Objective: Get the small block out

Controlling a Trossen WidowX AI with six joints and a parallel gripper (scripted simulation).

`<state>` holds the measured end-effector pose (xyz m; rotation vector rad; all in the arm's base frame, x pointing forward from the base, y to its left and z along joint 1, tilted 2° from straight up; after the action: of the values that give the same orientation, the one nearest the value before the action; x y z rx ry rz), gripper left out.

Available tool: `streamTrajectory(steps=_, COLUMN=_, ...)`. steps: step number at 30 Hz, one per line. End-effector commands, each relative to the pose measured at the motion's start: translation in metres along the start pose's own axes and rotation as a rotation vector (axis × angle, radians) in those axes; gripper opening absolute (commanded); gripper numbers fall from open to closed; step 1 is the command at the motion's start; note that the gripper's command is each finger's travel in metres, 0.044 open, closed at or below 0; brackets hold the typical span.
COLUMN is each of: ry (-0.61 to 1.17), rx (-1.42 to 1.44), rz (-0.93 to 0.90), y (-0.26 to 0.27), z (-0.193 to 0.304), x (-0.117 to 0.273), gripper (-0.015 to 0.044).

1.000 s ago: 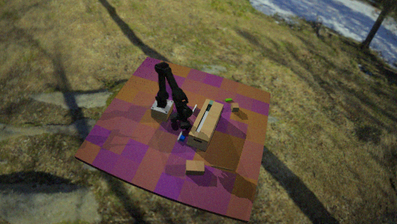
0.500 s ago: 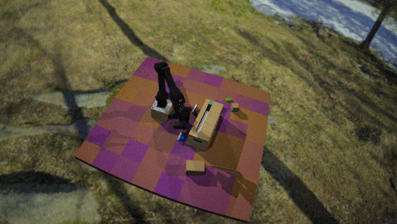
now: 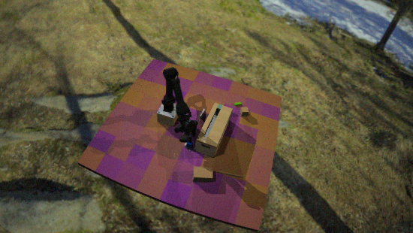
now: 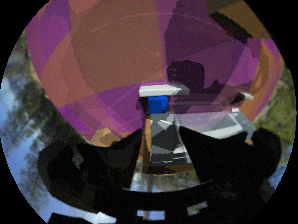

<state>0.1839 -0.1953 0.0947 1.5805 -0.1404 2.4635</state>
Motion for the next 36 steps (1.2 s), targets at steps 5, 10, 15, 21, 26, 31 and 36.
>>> streamTrajectory(steps=5, ry=-0.005, rx=-0.007, rz=0.009, y=0.001, z=-0.006, x=-0.013, gripper=0.0285)
streamTrajectory(steps=10, ry=-0.005, rx=-0.007, rz=0.009, y=0.001, z=-0.009, x=-0.021, gripper=0.0285)
streamTrajectory(steps=15, ry=-0.005, rx=-0.007, rz=0.009, y=0.002, z=-0.012, x=-0.028, gripper=0.0285)
streamTrajectory(steps=21, ry=-0.005, rx=-0.007, rz=0.009, y=0.003, z=-0.016, x=-0.037, gripper=0.0285)
streamTrajectory(steps=26, ry=-0.005, rx=-0.007, rz=0.009, y=0.003, z=-0.02, x=-0.044, gripper=0.0285)
streamTrajectory(steps=31, ry=-0.005, rx=-0.007, rz=0.009, y=0.003, z=-0.023, x=-0.051, gripper=0.0285)
streamTrajectory(steps=36, ry=-0.005, rx=-0.007, rz=0.009, y=0.003, z=-0.027, x=-0.056, gripper=0.0285)
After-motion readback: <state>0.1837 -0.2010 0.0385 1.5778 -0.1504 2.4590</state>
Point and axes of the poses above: the point midway between the two fingers, 35 mm back from their tips, its own x axis back along the fingers, its own y axis across the jaws, z = x × y, the point moved 9 cm from there along x, back along the fingers, and after that the axes turned 4 degrees about -x, right-handed, at the moved point
